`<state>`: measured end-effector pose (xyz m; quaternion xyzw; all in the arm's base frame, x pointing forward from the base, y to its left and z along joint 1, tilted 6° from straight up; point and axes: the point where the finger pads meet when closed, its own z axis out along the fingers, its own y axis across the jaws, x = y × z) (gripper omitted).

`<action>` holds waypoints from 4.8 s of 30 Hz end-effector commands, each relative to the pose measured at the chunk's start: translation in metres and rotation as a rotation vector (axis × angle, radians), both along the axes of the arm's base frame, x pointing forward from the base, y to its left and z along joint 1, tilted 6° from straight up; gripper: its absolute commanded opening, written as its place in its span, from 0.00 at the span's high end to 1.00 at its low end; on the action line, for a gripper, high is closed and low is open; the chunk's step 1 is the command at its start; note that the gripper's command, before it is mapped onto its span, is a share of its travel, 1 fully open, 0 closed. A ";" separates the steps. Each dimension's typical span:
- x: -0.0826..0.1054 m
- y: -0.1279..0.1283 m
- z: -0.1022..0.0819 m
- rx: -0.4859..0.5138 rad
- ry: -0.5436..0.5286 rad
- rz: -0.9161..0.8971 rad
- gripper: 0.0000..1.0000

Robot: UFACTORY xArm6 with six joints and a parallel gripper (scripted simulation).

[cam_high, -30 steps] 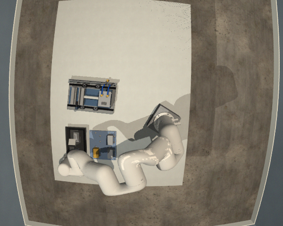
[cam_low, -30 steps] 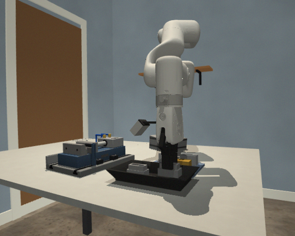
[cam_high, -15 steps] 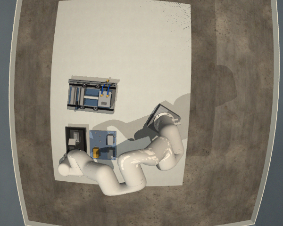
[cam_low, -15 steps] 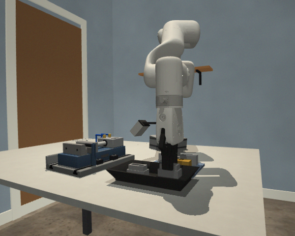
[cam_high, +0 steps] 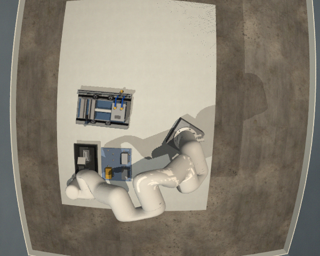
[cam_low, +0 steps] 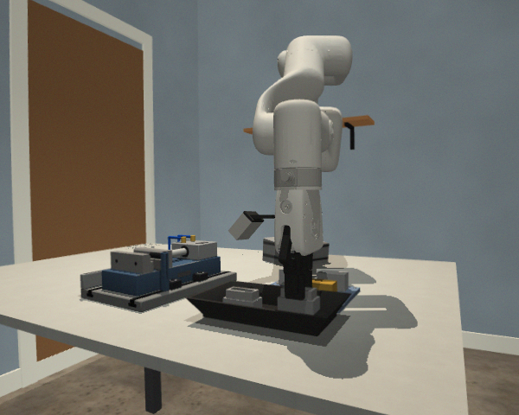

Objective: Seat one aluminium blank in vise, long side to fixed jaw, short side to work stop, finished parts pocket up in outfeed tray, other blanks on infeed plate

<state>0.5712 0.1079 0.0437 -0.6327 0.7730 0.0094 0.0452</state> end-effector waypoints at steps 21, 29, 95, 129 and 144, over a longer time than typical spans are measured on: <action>0.002 0.001 -0.007 0.001 -0.005 0.000 1.00; 0.002 0.001 -0.009 0.001 -0.005 0.000 1.00; 0.002 0.000 -0.002 0.001 -0.005 0.000 0.31; -0.006 -0.009 0.130 0.001 -0.005 0.000 0.31; -0.007 -0.009 0.132 0.001 -0.005 0.000 1.00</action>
